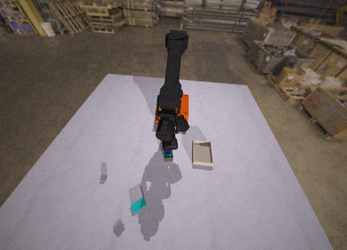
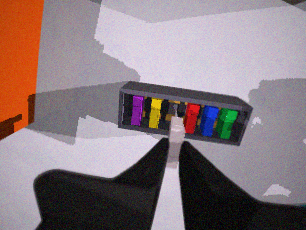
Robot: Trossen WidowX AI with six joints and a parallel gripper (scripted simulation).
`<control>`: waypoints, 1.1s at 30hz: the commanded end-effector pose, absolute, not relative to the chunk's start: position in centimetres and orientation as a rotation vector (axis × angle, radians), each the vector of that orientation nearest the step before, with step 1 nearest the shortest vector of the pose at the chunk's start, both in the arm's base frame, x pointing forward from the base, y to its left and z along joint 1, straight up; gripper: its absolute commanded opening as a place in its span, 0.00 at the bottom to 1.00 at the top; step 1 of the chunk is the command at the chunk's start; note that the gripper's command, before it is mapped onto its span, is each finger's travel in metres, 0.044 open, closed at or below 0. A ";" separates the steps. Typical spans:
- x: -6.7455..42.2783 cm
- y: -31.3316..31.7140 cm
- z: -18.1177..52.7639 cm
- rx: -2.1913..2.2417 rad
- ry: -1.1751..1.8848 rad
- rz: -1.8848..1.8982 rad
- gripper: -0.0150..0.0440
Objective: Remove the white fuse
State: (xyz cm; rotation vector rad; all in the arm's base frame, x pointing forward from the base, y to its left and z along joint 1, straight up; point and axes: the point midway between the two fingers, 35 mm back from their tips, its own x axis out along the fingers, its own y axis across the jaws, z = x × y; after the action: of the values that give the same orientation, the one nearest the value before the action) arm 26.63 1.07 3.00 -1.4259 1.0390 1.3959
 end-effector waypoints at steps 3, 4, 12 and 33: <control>26.9 1.7 3.4 -1.434 1.036 1.395 0.25; 27.1 2.2 3.4 -1.434 1.036 1.395 0.25; 27.9 6.2 3.5 -1.432 1.033 1.396 0.25; 26.9 17.6 3.7 -1.424 1.025 1.400 0.25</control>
State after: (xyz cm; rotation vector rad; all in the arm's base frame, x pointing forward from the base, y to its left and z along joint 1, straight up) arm 27.19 16.11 3.56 -1.4247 1.0222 1.4062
